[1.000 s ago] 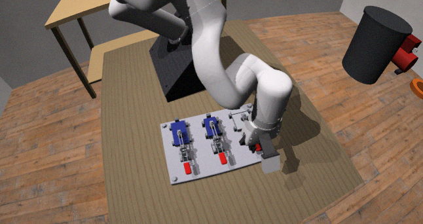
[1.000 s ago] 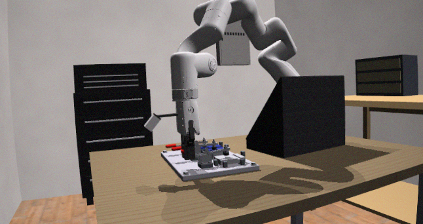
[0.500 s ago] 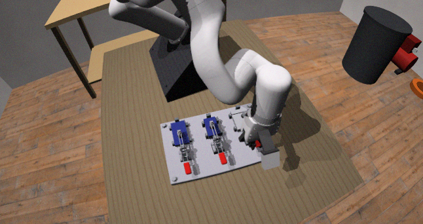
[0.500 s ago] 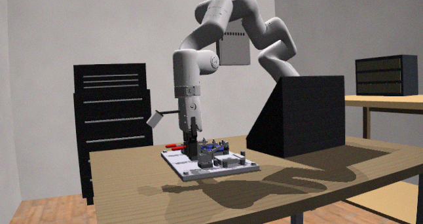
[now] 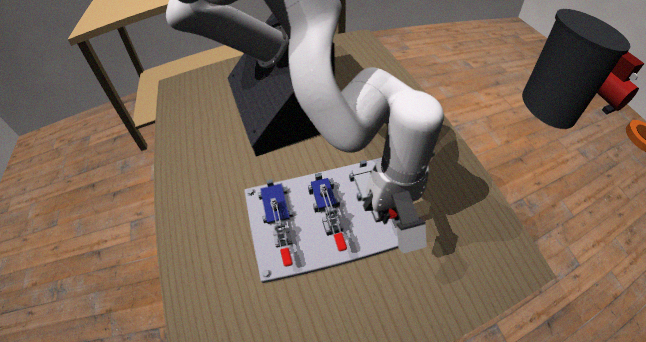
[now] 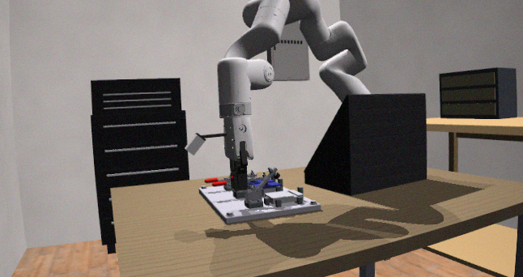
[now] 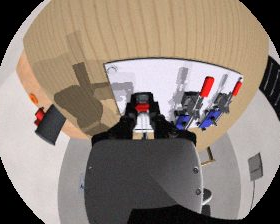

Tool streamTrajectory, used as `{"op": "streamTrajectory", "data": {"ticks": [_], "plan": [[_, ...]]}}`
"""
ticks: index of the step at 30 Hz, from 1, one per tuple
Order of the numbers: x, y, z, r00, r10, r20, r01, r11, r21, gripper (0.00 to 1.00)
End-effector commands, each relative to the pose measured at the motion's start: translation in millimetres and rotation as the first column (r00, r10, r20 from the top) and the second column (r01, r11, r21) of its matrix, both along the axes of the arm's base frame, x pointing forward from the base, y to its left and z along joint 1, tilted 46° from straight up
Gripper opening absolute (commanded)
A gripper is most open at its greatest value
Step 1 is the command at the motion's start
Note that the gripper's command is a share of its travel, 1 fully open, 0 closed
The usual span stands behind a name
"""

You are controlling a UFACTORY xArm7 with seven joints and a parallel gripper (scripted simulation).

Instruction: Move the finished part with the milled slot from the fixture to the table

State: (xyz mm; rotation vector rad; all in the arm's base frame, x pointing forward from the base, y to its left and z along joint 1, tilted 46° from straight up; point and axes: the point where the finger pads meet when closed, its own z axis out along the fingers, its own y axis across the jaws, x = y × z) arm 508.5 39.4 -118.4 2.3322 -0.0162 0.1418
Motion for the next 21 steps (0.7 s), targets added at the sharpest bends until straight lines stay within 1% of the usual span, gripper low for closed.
{"op": "streamTrajectory", "data": {"ticks": [1,21], "plan": [[-2,3,1,1.000,0.003,0.001,-0.003,1.000,0.003,0.00],[-15,5,2,1.000,0.003,0.001,-0.003,1.000,0.003,0.00]]}}
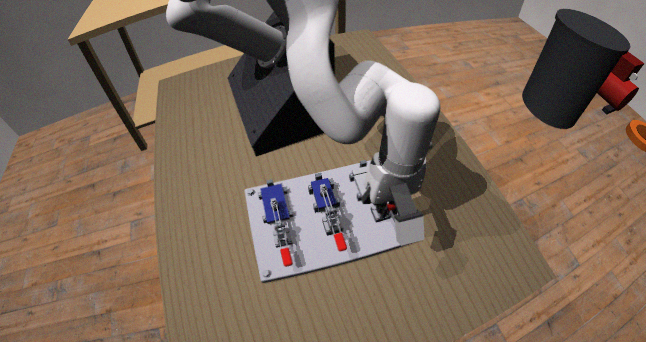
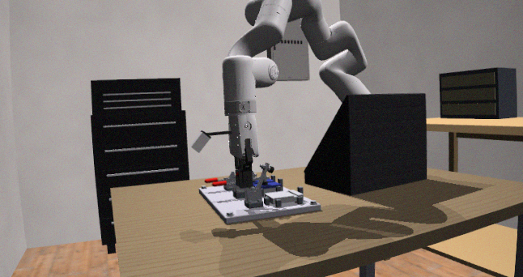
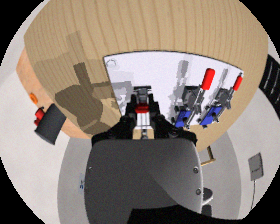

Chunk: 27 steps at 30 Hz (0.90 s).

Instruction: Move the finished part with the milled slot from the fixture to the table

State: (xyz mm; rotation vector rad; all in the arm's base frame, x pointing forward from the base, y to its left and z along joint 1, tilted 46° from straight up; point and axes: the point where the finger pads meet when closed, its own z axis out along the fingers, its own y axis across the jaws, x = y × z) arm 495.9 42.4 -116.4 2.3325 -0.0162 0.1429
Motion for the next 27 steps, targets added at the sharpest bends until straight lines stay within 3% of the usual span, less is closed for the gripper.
{"op": "streamTrajectory", "data": {"ticks": [1,27], "plan": [[-2.9,2.2,0.0,1.000,0.002,0.001,-0.002,1.000,0.002,0.00],[-11.5,2.1,-0.7,1.000,0.002,0.001,-0.002,1.000,0.002,0.00]]}}
